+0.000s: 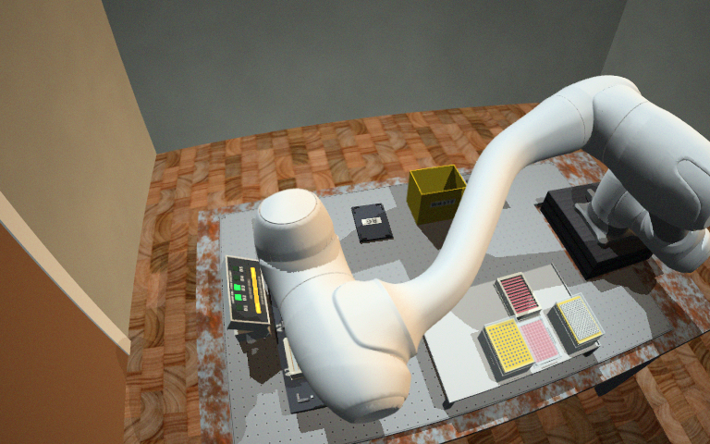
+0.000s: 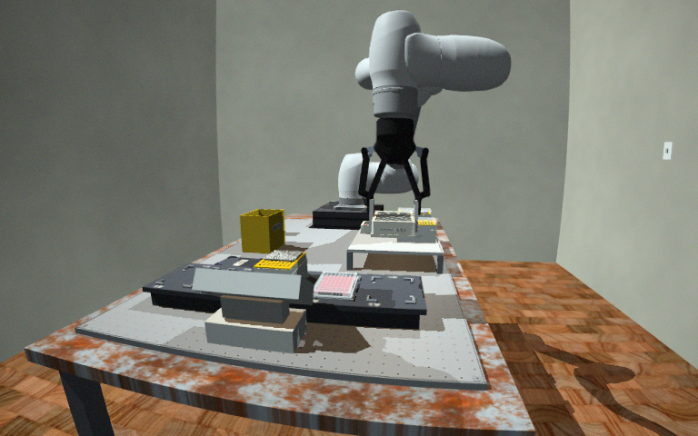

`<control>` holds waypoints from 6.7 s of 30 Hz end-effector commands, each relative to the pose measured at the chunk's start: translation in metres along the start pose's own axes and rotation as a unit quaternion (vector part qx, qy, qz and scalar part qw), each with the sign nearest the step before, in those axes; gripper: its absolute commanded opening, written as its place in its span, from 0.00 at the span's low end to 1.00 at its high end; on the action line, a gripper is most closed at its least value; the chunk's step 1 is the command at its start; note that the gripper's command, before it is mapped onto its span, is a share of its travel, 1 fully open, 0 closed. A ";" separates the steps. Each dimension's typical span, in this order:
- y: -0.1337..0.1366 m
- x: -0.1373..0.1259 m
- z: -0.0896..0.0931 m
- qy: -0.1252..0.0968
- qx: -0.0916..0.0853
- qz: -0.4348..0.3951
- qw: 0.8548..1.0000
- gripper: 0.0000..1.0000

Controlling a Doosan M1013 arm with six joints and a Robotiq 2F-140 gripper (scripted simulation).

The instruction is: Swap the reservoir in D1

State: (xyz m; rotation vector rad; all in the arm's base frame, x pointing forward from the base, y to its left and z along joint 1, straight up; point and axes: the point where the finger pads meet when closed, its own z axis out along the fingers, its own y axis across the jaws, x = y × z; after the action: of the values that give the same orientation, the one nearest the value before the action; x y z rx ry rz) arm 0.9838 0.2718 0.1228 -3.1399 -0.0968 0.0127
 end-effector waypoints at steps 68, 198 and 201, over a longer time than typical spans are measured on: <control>-0.001 -0.023 -0.072 0.000 0.000 0.000 1.000 0.00; -0.004 -0.158 -0.072 0.000 0.000 0.511 0.860 0.00; -0.004 -0.158 -0.072 0.000 0.000 0.536 0.844 0.00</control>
State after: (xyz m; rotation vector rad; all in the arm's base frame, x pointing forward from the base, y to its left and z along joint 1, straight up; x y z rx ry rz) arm 0.8264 0.2664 0.1958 -2.7455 1.5352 0.0110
